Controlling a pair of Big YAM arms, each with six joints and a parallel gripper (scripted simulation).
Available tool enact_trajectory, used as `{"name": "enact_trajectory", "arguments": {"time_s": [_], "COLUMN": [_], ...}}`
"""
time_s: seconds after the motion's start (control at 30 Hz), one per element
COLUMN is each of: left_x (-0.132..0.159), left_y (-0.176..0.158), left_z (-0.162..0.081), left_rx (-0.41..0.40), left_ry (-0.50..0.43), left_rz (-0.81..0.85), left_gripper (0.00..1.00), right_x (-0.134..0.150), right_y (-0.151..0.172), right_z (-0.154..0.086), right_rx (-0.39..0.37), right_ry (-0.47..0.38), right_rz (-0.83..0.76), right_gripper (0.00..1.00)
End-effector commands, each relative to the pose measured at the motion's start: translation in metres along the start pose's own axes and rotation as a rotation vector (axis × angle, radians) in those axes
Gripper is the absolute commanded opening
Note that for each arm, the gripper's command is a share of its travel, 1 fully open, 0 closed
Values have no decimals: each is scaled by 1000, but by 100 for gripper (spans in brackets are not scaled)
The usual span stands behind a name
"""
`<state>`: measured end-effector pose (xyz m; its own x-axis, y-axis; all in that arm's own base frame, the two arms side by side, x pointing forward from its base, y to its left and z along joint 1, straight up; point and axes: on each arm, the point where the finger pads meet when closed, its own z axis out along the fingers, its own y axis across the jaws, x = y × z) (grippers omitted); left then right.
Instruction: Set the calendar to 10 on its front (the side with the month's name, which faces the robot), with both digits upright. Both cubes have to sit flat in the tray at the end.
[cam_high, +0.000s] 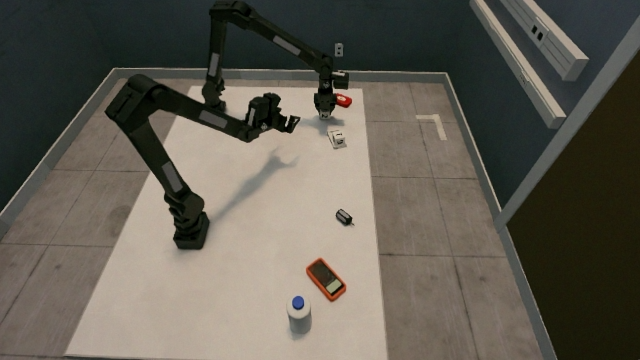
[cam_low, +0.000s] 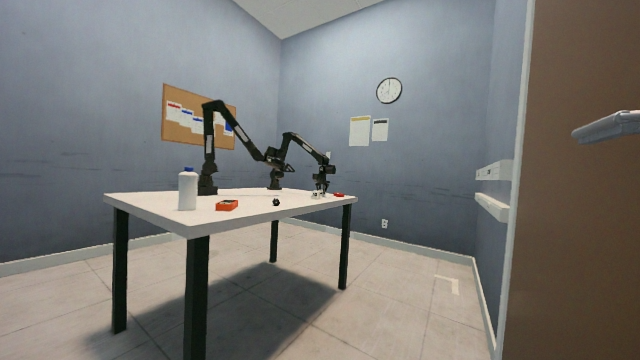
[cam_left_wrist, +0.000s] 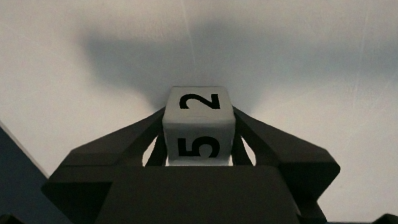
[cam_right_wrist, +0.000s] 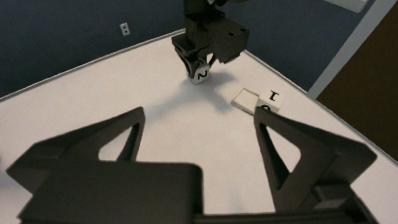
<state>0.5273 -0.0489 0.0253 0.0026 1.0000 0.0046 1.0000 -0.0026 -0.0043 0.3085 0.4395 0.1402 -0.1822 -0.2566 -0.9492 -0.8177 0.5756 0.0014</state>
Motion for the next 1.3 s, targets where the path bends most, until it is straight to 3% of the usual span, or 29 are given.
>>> {"name": "enact_trajectory", "arguments": {"time_s": [0.0,0.53,0.57,0.6,0.63,0.67,1.13,1.27], "left_x": [5,2,2,2,4,4,-7,-6], "left_y": [5,4,4,4,6,3,0,11], "left_z": [5,0,0,0,-11,-11,-29,-58], "left_rx": [-5,-13,-13,-13,-41,-38,-53,-94], "left_ry": [-2,-2,-2,-2,-5,-5,-8,-12], "left_rz": [-1,0,0,0,-1,0,0,0], "left_gripper": [40,40,51,57,68,69,69,69], "right_x": [-23,-23,-23,-23,-23,-23,-23,-23], "right_y": [1,1,1,1,1,1,1,1], "right_z": [5,5,5,5,5,5,5,5], "right_rx": [-2,-2,-2,-2,-2,-2,-2,-2], "right_ry": [-48,-48,-48,-48,-48,-48,-48,-48], "right_rz": [-2,-2,-2,-2,-2,-2,-2,-2], "right_gripper": [100,100,100,100,100,100,100,100]}}
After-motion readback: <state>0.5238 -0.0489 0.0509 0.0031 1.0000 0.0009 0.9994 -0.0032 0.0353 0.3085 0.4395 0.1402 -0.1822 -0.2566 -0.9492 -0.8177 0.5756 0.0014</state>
